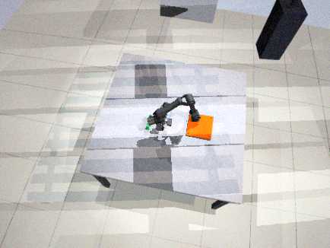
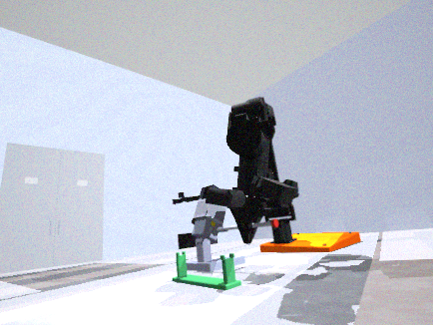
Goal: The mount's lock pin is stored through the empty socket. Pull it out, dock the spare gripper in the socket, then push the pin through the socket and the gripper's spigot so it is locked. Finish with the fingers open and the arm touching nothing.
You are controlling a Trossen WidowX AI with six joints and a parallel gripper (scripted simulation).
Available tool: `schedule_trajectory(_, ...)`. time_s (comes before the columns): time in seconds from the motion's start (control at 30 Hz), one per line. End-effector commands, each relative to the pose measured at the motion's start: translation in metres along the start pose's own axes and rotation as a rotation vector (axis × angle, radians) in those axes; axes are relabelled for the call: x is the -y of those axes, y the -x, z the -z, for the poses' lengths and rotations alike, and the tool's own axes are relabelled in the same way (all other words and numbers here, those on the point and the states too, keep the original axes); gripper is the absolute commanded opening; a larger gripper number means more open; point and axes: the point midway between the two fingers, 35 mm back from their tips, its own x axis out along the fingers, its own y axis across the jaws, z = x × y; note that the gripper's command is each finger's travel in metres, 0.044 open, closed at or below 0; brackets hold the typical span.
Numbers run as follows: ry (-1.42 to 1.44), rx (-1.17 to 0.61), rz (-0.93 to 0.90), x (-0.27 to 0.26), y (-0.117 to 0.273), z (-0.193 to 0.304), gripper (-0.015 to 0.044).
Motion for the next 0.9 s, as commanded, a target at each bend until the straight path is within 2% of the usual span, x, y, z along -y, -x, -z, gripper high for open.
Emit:
schedule_trajectory(0.0,-0.005,-0.002,-0.001,0.001,-0.002,0.002,0.0)
schedule_trajectory(0.87,-0.008,-0.002,0.009,0.002,-0.004,0.016,0.0)
